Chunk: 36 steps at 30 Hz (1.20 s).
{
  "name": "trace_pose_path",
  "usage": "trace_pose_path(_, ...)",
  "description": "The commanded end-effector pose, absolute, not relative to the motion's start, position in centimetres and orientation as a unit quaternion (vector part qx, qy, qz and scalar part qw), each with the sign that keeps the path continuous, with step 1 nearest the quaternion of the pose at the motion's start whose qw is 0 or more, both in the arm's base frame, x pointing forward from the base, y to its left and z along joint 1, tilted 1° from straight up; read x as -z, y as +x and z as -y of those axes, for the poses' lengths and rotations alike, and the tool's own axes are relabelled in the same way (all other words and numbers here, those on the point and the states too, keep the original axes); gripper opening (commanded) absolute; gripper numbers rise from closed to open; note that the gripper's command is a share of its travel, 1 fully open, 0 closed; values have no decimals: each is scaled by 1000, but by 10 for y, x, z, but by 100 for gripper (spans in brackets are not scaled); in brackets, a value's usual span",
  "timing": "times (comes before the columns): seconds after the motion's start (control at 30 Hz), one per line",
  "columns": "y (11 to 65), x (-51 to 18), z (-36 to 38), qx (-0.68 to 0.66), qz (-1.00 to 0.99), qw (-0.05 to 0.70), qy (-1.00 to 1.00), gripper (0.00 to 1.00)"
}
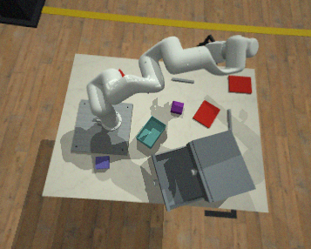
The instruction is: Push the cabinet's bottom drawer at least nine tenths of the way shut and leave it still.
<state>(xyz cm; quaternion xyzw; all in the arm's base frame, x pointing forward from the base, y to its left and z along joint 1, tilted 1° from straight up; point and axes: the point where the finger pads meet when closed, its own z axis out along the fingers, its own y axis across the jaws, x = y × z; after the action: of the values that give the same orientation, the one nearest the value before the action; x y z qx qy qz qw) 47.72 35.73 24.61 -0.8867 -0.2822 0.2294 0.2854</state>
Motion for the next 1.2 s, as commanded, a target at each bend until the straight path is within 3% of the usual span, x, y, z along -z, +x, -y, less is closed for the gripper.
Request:
trace_pose_path(0.0, 478, -248, -358, -227, 283, 286, -887, 100)
trace_pose_path(0.67, 485, -249, -347, -218, 280, 288, -889, 100)
trace_pose_path(1.03, 555, -249, -193, -81, 235, 286, -925, 100)
trace_pose_path(1.1, 555, -249, -193, -81, 235, 286, -925, 100)
trace_pose_path(1.17, 566, -249, -139, -55, 227, 278, -932, 100)
